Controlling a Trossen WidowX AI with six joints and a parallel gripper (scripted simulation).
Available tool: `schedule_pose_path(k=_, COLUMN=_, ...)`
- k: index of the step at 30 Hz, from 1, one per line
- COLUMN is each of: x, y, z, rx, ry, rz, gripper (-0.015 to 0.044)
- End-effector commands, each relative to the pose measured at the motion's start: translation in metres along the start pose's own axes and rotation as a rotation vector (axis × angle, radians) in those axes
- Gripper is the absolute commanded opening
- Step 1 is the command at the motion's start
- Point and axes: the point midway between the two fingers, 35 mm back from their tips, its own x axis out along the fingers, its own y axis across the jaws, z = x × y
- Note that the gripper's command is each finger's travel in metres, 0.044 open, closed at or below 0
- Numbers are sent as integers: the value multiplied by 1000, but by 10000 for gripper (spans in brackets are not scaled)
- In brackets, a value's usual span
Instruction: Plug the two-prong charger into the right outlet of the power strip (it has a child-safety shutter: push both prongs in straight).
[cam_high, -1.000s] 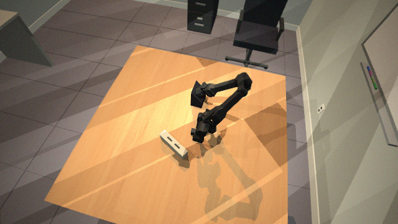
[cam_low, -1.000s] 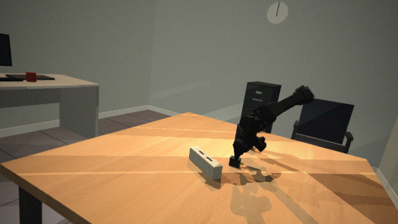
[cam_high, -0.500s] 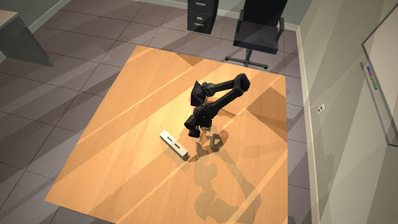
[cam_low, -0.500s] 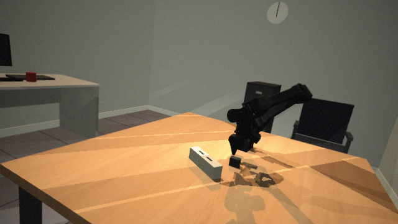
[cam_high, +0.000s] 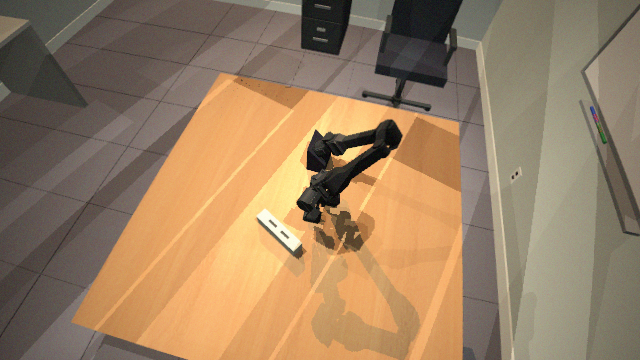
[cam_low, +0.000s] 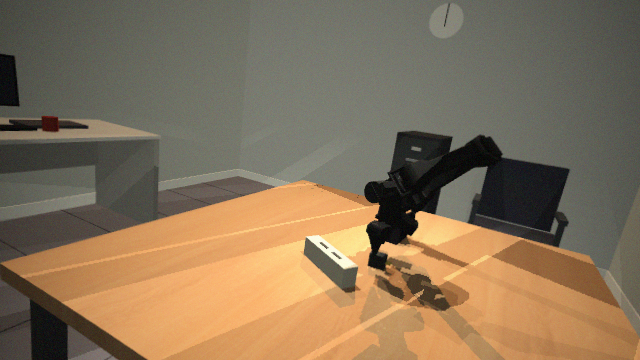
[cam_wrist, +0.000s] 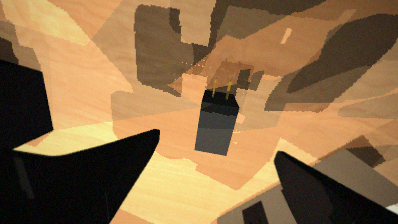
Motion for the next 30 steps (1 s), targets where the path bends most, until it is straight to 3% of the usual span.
schedule_pose_path(k=1, x=6, y=1, z=1, rx=4, ry=-4, rz=2, gripper=440)
schedule_pose_path(k=29, x=49, y=2, z=5, rx=4, ry=-7, rz=2, gripper=440)
schedule_pose_path(k=30, x=46, y=1, z=5, rx=-1, ry=-3, rz=0, gripper=414)
